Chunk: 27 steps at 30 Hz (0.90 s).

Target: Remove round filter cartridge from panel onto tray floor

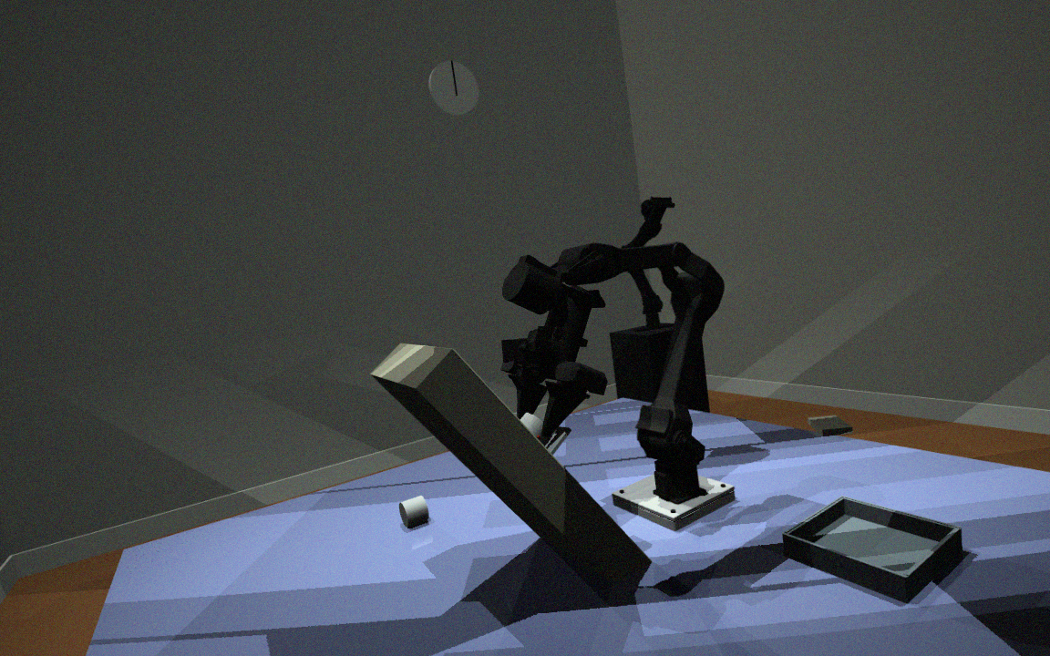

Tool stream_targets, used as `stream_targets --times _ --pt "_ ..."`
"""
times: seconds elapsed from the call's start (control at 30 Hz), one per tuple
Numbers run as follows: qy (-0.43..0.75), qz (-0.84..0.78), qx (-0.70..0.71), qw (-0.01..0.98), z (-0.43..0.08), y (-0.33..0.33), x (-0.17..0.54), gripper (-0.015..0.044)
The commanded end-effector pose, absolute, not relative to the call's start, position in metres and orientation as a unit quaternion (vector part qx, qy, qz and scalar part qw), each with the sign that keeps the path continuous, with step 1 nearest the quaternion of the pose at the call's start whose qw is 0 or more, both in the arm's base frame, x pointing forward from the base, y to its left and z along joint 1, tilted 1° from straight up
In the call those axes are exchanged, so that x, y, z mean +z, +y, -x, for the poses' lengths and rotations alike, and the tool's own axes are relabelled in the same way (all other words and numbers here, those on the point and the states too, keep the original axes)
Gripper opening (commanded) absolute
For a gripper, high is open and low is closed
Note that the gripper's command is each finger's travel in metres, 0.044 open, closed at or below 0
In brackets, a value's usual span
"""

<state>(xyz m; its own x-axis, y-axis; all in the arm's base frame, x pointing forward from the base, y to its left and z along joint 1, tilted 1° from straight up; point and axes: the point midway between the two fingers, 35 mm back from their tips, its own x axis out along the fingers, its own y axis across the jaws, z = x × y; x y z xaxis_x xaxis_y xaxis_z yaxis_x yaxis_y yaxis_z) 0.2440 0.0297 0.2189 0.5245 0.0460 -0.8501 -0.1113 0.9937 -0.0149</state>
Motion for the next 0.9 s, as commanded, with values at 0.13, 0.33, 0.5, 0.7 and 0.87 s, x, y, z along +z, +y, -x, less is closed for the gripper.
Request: stream_targets --times 0.13,0.33,0.5,0.7,0.87 --pt "0.485 0.034 0.045 0.873 -0.244 0.03 0.22 0.0265" --pt "0.485 0.034 0.045 0.873 -0.244 0.03 0.22 0.0225" --pt "0.485 0.034 0.045 0.873 -0.244 0.03 0.22 0.0191" --pt "0.485 0.034 0.045 0.873 -0.245 0.03 0.221 0.0053" --pt "0.484 0.033 0.046 0.873 -0.253 0.031 0.234 0.0"
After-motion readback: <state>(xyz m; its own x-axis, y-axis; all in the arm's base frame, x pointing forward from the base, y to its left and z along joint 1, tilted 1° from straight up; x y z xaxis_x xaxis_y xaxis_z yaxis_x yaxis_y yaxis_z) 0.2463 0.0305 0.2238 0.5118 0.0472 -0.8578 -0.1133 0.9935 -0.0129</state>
